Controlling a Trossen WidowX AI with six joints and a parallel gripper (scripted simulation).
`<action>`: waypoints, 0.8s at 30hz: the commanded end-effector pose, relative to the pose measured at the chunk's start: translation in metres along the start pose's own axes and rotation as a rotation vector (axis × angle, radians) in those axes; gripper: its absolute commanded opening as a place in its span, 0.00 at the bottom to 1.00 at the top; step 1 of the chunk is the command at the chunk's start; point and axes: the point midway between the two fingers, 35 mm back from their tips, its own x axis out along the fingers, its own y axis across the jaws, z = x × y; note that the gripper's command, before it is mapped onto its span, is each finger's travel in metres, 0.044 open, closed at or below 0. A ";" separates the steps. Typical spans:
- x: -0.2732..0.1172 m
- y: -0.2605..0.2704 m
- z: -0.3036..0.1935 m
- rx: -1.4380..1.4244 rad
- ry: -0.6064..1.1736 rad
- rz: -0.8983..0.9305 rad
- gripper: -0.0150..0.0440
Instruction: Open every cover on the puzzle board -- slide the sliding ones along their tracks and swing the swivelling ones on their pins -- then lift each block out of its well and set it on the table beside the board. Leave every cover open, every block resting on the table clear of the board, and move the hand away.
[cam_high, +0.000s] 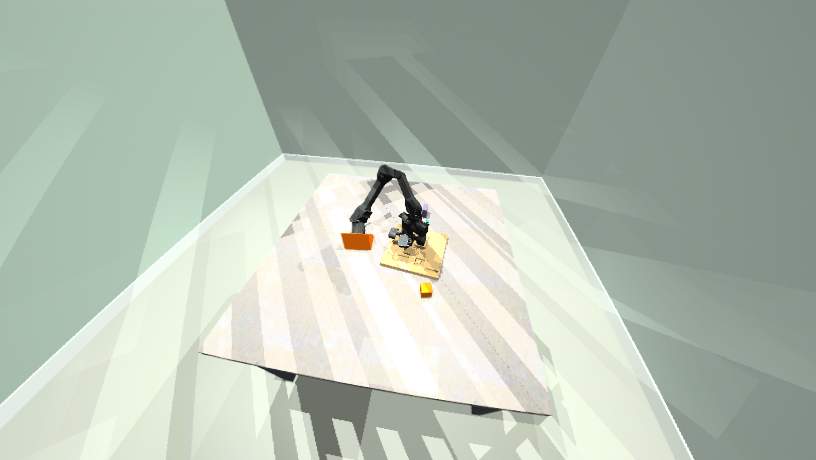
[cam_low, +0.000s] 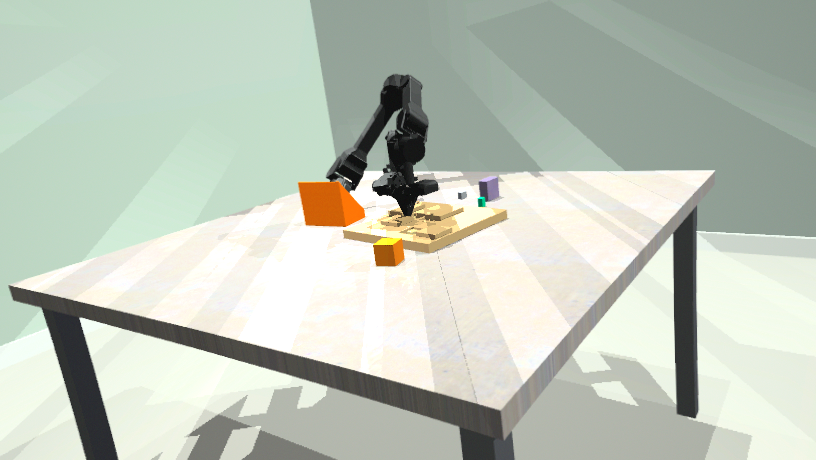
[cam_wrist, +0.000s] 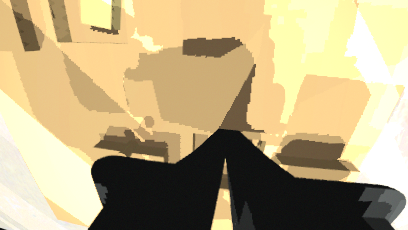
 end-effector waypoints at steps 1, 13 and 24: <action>0.000 0.000 0.005 -0.001 -0.005 0.001 0.25; -0.012 0.000 0.008 -0.001 -0.007 0.001 0.25; -0.026 0.001 0.010 -0.001 -0.008 0.001 0.25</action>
